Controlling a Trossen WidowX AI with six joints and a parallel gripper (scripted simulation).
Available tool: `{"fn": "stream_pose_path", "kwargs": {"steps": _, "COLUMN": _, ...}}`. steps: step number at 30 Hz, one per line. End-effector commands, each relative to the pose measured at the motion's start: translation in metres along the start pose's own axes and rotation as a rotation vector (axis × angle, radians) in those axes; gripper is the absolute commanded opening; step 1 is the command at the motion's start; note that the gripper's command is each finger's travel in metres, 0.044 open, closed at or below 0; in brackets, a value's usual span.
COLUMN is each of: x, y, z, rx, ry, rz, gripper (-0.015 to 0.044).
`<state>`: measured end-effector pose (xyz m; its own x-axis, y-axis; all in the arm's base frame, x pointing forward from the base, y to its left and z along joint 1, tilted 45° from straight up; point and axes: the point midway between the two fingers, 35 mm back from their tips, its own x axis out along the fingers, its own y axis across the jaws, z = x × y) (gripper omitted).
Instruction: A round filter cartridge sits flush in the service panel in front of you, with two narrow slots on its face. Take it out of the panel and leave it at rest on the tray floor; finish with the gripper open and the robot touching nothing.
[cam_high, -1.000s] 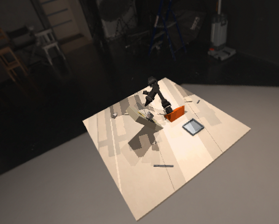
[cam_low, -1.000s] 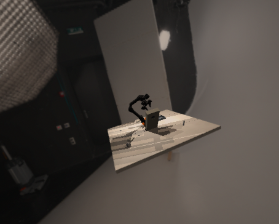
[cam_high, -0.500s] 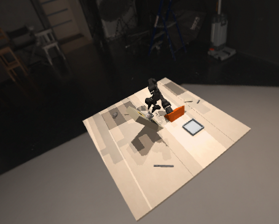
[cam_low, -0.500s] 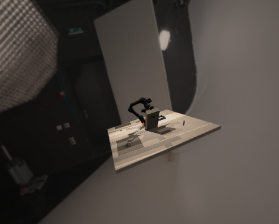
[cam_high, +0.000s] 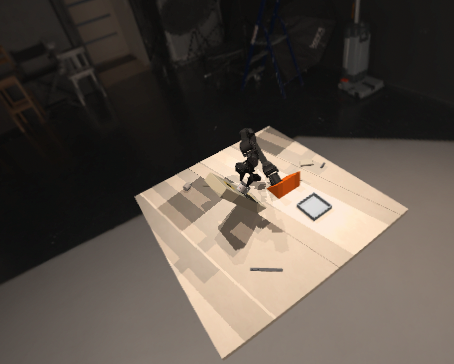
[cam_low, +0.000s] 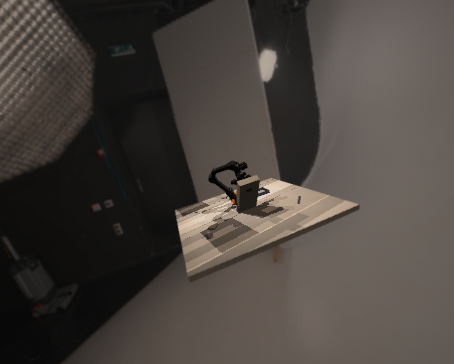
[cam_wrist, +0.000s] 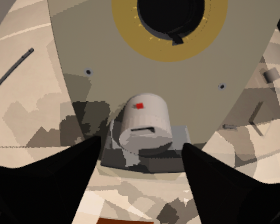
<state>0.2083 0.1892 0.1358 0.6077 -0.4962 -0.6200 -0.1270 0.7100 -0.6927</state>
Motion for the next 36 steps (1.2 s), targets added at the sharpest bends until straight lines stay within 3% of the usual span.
{"fn": "stream_pose_path", "kwargs": {"steps": 1, "x": 0.007, "y": -0.001, "z": 0.001, "rx": -0.002, "ry": -0.004, "rz": -0.002, "gripper": 0.0305}}
{"fn": "stream_pose_path", "kwargs": {"steps": 16, "x": 0.029, "y": -0.002, "z": 0.0, "rx": -0.001, "ry": -0.006, "rz": -0.005, "gripper": 0.0305}}
{"fn": "stream_pose_path", "kwargs": {"steps": 34, "x": 0.026, "y": -0.001, "z": 0.0, "rx": 0.001, "ry": -0.001, "rz": -0.002, "gripper": 0.0185}}
{"fn": "stream_pose_path", "kwargs": {"steps": 36, "x": 0.026, "y": -0.001, "z": 0.0, "rx": 0.001, "ry": -0.001, "rz": -0.002, "gripper": 0.0132}}
